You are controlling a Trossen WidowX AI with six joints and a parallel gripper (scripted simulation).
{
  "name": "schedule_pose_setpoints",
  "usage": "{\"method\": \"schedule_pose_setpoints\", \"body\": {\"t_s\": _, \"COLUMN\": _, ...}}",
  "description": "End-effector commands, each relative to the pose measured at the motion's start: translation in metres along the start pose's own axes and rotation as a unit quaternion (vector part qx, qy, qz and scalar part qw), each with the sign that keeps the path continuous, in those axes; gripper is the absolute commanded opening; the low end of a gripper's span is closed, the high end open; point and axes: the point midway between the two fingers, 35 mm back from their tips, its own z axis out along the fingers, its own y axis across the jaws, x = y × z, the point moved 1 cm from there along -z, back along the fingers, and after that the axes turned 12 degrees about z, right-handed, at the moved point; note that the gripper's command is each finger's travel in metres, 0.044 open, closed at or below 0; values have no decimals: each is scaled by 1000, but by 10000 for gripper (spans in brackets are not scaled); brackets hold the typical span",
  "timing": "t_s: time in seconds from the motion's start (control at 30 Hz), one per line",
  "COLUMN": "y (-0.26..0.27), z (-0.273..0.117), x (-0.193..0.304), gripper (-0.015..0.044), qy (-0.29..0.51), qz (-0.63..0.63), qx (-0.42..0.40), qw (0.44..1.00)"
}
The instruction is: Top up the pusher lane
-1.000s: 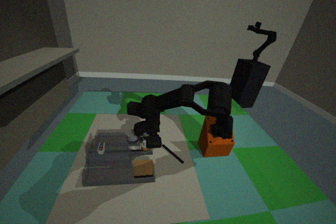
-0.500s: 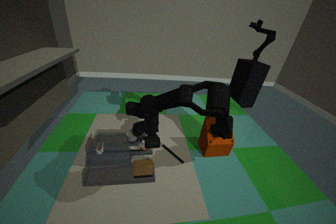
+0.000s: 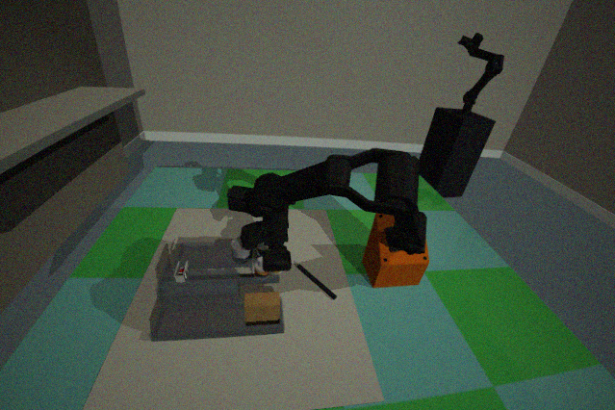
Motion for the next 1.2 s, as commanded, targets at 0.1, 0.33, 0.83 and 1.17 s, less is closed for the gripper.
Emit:
{"method": "schedule_pose_setpoints", "body": {"t_s": 0.1, "y": 4, "z": -4, "x": -10, "gripper": 0, "qy": -11, "qz": -6, "qx": -4, "qw": 1000}}
{"method": "schedule_pose_setpoints", "body": {"t_s": 0.33, "y": 5, "z": -5, "x": -13, "gripper": 0, "qy": -11, "qz": -6, "qx": -4, "qw": 1000}}
{"method": "schedule_pose_setpoints", "body": {"t_s": 0.83, "y": 7, "z": -7, "x": -18, "gripper": 0, "qy": -11, "qz": -7, "qx": -4, "qw": 1000}}
{"method": "schedule_pose_setpoints", "body": {"t_s": 1.17, "y": 7, "z": -6, "x": -19, "gripper": 0, "qy": -11, "qz": -7, "qx": -4, "qw": 1000}}
